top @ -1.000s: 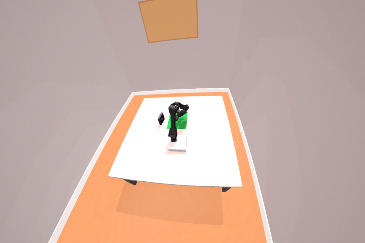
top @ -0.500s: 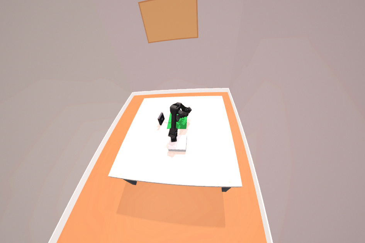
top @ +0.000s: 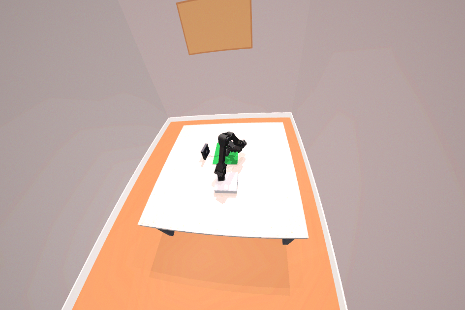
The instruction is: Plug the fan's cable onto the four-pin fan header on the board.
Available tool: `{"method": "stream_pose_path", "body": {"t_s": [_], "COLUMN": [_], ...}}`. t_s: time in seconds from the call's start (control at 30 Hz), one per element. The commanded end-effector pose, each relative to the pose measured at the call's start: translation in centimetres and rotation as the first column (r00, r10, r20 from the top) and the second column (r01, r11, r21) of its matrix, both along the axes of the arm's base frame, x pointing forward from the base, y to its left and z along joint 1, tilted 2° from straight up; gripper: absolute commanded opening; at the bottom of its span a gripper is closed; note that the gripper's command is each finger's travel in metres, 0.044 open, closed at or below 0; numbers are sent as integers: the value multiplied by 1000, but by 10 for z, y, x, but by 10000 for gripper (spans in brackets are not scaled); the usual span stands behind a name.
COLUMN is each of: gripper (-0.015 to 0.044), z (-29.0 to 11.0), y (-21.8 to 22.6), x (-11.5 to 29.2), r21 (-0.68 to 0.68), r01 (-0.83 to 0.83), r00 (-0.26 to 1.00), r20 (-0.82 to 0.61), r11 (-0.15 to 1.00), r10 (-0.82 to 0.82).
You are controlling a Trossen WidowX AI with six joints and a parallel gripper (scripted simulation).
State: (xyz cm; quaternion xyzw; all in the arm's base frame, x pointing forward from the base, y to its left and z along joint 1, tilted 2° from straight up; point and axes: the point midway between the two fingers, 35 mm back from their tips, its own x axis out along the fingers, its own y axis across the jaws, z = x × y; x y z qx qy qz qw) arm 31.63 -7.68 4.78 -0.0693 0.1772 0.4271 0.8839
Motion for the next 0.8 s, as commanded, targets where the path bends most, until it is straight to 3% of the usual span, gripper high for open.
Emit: {"method": "stream_pose_path", "body": {"t_s": [0.0,0.43,0.77], "gripper": [0,0,0], "z": [0,8,14], "y": [-1,-12,-13], "x": [-4,-12,-10], "r21": [40,127,112], "r01": [15,61,59], "r00": [999,977,979], "r20": [46,197,189], "r11": [999,990,992], "r10": [-17,-86,-80]}}
